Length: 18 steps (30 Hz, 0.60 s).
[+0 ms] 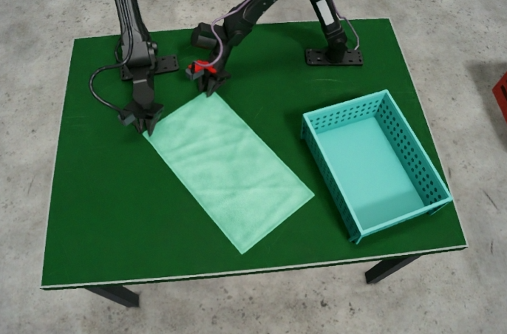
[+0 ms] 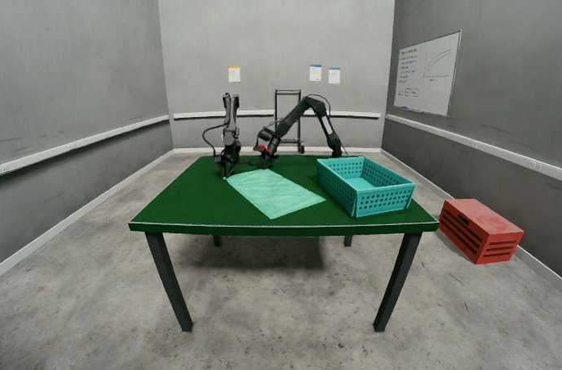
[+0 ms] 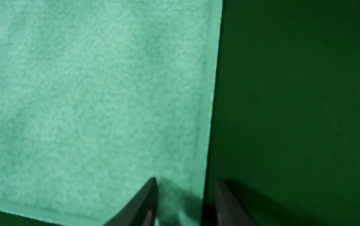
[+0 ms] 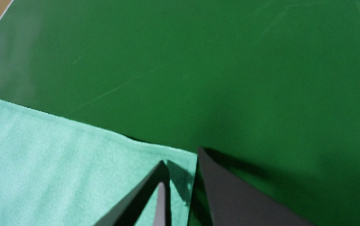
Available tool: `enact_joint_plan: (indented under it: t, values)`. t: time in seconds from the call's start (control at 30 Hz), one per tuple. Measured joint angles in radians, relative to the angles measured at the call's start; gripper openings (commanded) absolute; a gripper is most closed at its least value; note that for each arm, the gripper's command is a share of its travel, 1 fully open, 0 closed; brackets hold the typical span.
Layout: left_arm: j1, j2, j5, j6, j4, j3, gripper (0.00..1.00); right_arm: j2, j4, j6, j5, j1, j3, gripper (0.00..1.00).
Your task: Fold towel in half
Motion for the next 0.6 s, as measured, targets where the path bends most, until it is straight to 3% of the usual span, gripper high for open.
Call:
enact_joint_plan:
  t: [0.47,0.5,0.6]
  values:
    - [0.000,0.001,-0.002,0.000,0.001,0.000,0.34,0.000,0.014,0.000,0.000,0.000,0.000,0.34]
    - [0.000,0.001,-0.002,0.000,0.001,0.000,0.27,0.000,0.014,0.000,0.000,0.000,0.000,0.34]
    - [0.000,0.002,-0.006,0.000,0.001,0.000,0.27,0.000,0.024,0.000,0.000,0.000,-0.011,0.34]
